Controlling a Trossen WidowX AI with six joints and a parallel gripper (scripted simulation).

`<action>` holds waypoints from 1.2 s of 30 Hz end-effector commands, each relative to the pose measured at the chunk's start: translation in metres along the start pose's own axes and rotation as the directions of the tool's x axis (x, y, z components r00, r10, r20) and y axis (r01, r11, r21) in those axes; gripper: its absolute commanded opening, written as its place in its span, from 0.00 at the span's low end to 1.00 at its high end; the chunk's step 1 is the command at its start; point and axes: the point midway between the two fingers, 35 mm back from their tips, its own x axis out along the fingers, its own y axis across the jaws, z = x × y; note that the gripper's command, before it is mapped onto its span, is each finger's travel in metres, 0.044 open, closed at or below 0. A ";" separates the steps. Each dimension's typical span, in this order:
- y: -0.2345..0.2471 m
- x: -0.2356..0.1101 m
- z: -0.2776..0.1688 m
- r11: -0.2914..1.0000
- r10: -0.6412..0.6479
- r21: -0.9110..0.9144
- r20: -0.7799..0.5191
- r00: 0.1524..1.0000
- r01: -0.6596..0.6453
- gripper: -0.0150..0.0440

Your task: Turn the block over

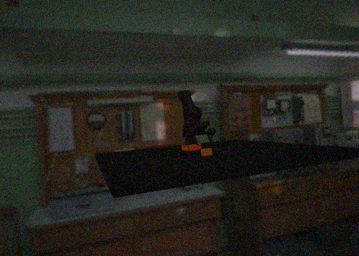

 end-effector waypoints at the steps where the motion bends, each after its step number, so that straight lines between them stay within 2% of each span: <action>1: 0.001 -0.020 0.005 1.000 -0.011 -0.017 -0.039 0.999 0.010 1.00; 6: 0.001 -0.019 0.008 1.000 -0.010 -0.015 -0.061 0.998 0.009 1.00; 15: -0.001 -0.013 0.037 1.000 -0.005 -0.003 -0.343 0.939 0.004 1.00; 24: 0.002 -0.020 0.054 1.000 -0.014 -0.012 -0.597 0.802 0.009 1.00; 33: 0.002 -0.021 0.055 1.000 -0.016 -0.014 -0.614 0.789 0.009 1.00; 36: 0.001 -0.007 0.044 1.000 -0.016 -0.014 -0.614 0.789 0.010 1.00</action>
